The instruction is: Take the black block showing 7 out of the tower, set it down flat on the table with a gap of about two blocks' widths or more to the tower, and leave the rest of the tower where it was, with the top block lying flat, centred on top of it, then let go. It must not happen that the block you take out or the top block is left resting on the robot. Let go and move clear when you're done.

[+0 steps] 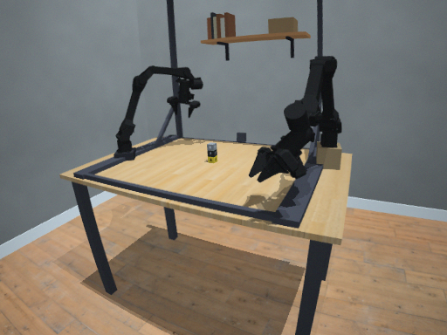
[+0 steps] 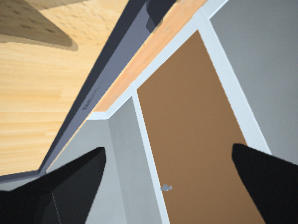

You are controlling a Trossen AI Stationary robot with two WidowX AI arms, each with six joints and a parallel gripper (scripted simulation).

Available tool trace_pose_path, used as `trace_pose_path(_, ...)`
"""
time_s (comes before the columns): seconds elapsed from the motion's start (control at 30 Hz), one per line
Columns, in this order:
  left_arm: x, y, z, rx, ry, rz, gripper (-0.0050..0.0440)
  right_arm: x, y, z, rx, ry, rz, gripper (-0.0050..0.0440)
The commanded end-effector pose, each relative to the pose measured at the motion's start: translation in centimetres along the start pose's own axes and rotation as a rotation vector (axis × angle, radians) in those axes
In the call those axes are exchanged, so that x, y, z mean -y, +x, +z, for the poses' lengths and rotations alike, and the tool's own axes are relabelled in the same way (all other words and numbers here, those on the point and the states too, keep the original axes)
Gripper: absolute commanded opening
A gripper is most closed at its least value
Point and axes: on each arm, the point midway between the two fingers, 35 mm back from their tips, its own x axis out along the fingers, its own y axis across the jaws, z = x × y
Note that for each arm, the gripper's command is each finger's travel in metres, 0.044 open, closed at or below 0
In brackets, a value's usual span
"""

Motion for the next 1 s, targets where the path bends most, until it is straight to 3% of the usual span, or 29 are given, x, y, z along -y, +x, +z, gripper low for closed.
trace_pose_path(0.0,0.6,-0.5,-1.1,-0.02,0.015,-0.016,0.04,-0.2,-1.0,0.2,0.025,-0.007,-0.018,0.04)
trace_pose_path(0.57,0.5,-0.5,-1.3,-0.021,0.023,-0.016,0.04,0.0,-0.9,0.2,0.027,-0.005,-0.021,0.04)
trace_pose_path(0.67,-1.0,-0.7,-3.2,-0.037,0.146,-0.011,0.04,1.9,0.2,0.5,0.06,0.025,-0.068,0.04)
trace_pose_path(0.77,-3.9,-1.4,-6.8,-0.073,0.384,-0.007,0.04,4.9,2.4,0.0,0.086,0.097,-0.13,0.04)
trace_pose_path(0.97,-7.3,-2.5,-10.3,-0.118,0.638,-0.01,0.04,8.6,4.5,-0.1,0.153,0.168,-0.225,0.04)
